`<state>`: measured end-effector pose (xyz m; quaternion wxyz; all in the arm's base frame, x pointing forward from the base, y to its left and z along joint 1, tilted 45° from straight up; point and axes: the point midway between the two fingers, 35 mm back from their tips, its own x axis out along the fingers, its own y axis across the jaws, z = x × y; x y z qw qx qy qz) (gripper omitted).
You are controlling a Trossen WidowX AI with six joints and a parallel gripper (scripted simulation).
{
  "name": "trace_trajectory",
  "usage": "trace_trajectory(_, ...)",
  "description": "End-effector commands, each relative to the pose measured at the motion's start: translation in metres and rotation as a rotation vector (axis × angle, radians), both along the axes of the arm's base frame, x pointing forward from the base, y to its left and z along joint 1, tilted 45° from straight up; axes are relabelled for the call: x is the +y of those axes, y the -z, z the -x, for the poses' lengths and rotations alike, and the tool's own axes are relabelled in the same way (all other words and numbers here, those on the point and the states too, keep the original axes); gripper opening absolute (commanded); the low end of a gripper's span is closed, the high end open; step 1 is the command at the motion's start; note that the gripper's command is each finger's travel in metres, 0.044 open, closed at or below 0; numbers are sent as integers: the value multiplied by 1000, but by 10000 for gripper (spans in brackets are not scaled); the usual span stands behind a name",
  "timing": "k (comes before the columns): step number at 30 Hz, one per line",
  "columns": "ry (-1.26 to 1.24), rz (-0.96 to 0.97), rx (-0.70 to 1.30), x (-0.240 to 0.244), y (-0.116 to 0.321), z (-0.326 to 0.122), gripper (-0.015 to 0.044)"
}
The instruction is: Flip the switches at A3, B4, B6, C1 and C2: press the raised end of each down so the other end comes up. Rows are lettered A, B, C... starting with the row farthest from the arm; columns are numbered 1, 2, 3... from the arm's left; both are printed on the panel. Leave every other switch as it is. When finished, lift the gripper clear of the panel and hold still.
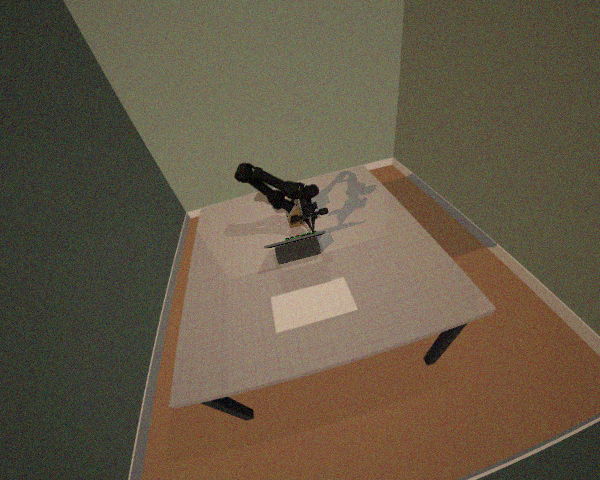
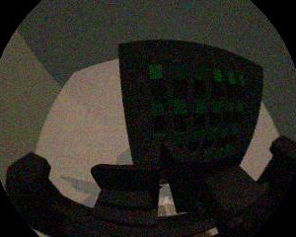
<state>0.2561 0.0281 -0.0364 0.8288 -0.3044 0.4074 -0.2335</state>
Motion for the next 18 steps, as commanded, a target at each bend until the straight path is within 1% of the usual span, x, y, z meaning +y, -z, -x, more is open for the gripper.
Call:
trace_trajectory(1,-1,1,4,-1,1,0,0)
trace_trajectory(18,-1,1,4,-2,2,-2,0)
